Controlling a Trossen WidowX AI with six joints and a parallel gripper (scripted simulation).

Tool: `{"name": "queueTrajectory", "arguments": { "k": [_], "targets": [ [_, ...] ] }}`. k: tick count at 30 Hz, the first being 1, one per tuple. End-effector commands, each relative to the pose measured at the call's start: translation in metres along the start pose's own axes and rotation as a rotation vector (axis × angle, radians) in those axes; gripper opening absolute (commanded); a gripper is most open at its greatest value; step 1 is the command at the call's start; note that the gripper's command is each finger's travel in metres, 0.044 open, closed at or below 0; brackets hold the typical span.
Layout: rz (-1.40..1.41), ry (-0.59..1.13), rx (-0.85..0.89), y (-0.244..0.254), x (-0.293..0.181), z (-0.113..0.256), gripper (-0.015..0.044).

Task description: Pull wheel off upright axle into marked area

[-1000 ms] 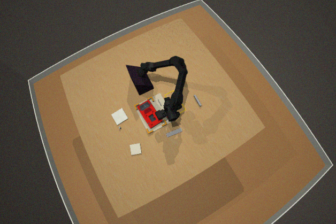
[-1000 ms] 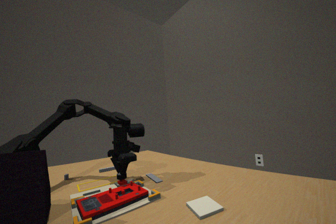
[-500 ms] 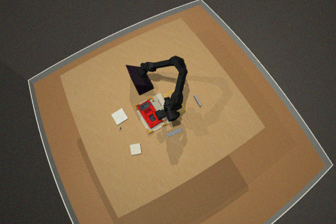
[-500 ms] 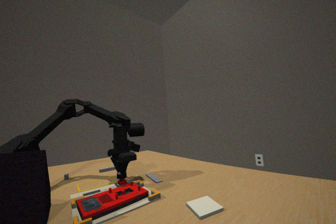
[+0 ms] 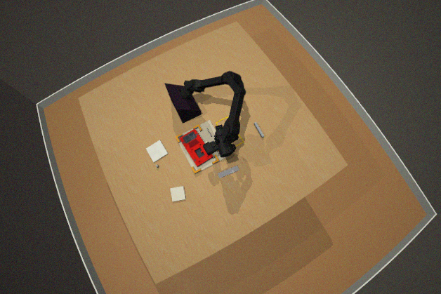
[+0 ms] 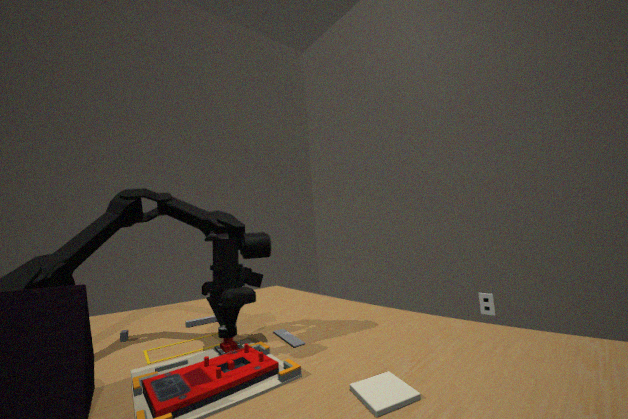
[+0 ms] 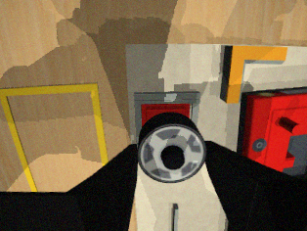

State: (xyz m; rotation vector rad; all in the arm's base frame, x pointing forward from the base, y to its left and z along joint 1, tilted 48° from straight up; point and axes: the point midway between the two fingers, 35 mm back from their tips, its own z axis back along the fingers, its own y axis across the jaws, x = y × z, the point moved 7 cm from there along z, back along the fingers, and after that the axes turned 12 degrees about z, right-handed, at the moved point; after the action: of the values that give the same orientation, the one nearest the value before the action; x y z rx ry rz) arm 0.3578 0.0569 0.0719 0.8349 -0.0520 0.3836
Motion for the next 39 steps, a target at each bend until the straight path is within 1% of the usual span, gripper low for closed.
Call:
{"name": "queueTrajectory", "arguments": {
  "k": [1,39],
  "targets": [
    [0.004,-0.005,-0.002,0.0,0.001,0.003,0.0],
    [0.002,-0.008,-0.002,0.0,0.0,0.016,0.0]
  ]
}}
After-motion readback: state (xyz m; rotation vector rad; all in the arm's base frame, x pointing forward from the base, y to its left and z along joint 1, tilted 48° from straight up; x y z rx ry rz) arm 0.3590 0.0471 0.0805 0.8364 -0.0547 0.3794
